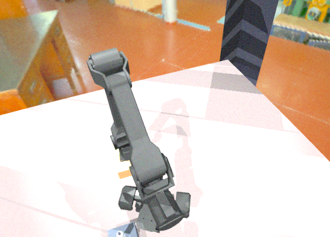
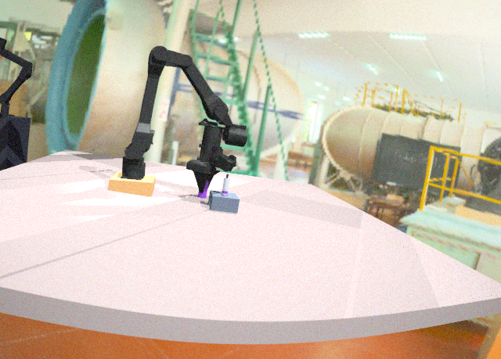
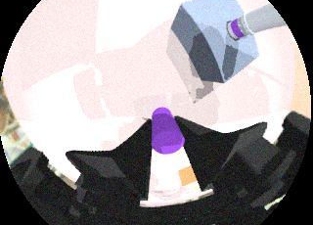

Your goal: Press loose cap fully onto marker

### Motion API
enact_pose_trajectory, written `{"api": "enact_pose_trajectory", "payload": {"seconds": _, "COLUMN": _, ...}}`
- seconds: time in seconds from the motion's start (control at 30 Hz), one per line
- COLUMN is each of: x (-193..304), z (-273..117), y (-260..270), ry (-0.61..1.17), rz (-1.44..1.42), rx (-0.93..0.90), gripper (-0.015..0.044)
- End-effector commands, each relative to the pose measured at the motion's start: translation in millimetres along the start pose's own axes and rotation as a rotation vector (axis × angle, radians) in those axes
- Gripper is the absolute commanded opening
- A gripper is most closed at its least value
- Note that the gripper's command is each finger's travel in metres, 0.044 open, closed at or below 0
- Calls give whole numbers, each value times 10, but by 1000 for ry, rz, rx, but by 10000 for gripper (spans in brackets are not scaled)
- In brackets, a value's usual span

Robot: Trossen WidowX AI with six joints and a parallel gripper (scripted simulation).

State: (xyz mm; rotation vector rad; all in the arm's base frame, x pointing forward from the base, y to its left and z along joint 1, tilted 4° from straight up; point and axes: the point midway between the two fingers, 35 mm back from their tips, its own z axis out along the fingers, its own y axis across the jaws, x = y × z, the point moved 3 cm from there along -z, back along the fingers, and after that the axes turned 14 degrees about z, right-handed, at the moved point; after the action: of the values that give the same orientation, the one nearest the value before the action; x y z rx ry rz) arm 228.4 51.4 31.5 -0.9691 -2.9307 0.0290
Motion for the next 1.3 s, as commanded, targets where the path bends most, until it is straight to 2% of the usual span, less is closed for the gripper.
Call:
{"api": "enact_pose_trajectory", "payload": {"seconds": 0.0, "x": -17, "z": -98, "y": 23, "ry": -3, "rz": 2, "rx": -10, "gripper": 0}}
{"api": "enact_pose_trajectory", "payload": {"seconds": 0.67, "x": -20, "z": -590, "y": 9, "ry": -3, "rz": 2, "rx": -10, "gripper": 0}}
{"api": "enact_pose_trajectory", "payload": {"seconds": 1.27, "x": -542, "z": -865, "y": -155, "ry": -12, "rz": 10, "rx": -8, "gripper": 0}}
